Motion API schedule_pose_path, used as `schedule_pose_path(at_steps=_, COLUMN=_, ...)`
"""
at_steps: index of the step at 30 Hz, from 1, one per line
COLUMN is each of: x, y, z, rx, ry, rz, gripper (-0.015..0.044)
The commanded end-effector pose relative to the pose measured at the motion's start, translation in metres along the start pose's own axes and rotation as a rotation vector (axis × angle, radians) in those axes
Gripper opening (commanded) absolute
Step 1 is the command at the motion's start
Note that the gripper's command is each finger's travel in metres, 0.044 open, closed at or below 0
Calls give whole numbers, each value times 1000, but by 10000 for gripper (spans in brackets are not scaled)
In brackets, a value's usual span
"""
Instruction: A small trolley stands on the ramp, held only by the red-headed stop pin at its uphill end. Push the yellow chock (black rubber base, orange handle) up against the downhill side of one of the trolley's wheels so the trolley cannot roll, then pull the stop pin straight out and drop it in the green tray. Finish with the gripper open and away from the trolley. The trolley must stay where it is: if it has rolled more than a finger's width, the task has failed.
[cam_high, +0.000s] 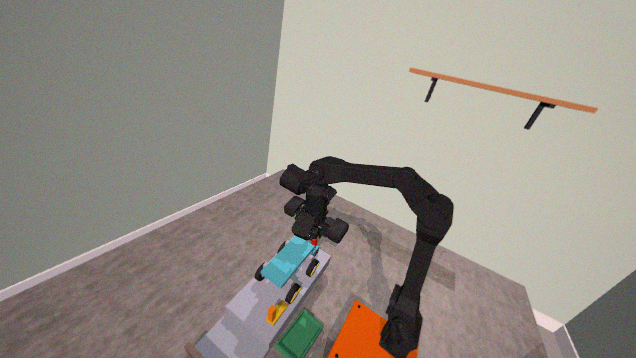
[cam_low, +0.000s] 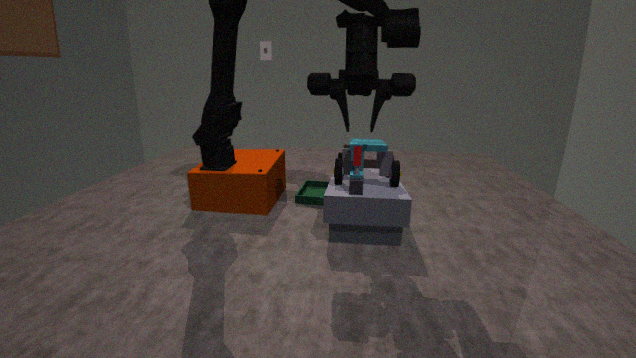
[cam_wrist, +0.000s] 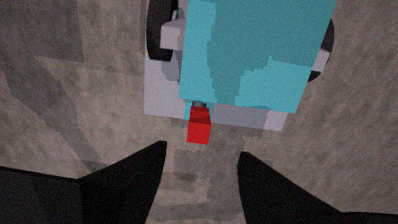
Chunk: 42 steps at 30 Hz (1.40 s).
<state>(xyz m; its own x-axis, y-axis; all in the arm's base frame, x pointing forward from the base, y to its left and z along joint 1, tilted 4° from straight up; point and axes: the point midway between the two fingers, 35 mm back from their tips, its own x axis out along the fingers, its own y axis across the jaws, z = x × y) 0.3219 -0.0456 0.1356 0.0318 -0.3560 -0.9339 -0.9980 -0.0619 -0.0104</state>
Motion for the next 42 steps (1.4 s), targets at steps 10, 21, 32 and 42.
schedule_pose_path(at_steps=10, x=22, y=2, z=0, rx=-9, ry=4, rz=8, gripper=190)
schedule_pose_path(at_steps=21, x=27, y=2, z=0, rx=-9, ry=5, rz=8, gripper=190)
schedule_pose_path(at_steps=32, x=43, y=0, z=-1, rx=-9, ry=5, rz=8, gripper=190)
schedule_pose_path(at_steps=42, x=58, y=1, z=-1, rx=-9, ry=5, rz=8, gripper=190)
